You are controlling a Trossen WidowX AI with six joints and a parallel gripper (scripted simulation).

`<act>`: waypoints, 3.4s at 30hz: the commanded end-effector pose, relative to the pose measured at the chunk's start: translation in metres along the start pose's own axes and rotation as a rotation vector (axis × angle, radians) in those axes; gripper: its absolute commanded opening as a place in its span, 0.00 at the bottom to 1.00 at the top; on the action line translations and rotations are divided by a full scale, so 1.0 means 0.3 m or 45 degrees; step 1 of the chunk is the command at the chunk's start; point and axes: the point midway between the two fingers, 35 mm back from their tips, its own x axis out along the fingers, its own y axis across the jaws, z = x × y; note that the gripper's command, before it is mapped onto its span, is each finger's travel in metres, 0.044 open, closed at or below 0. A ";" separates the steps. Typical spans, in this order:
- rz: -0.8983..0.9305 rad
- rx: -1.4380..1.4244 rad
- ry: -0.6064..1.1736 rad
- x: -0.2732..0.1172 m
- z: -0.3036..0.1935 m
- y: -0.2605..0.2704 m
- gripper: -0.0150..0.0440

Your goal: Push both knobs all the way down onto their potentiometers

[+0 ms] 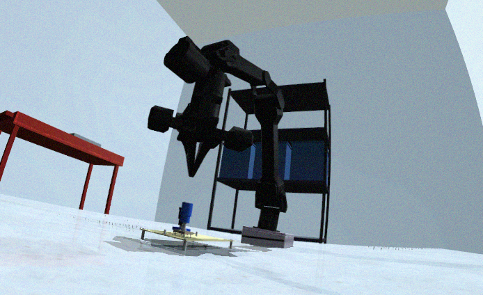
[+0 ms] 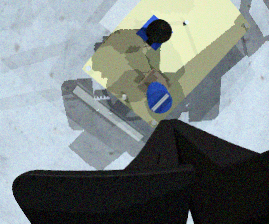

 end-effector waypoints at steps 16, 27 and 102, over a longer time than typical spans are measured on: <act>-0.010 0.089 0.001 0.079 -0.007 -0.003 0.25; -0.011 0.089 0.001 0.136 -0.007 -0.004 0.25; -0.011 0.089 0.001 0.172 -0.007 -0.004 0.25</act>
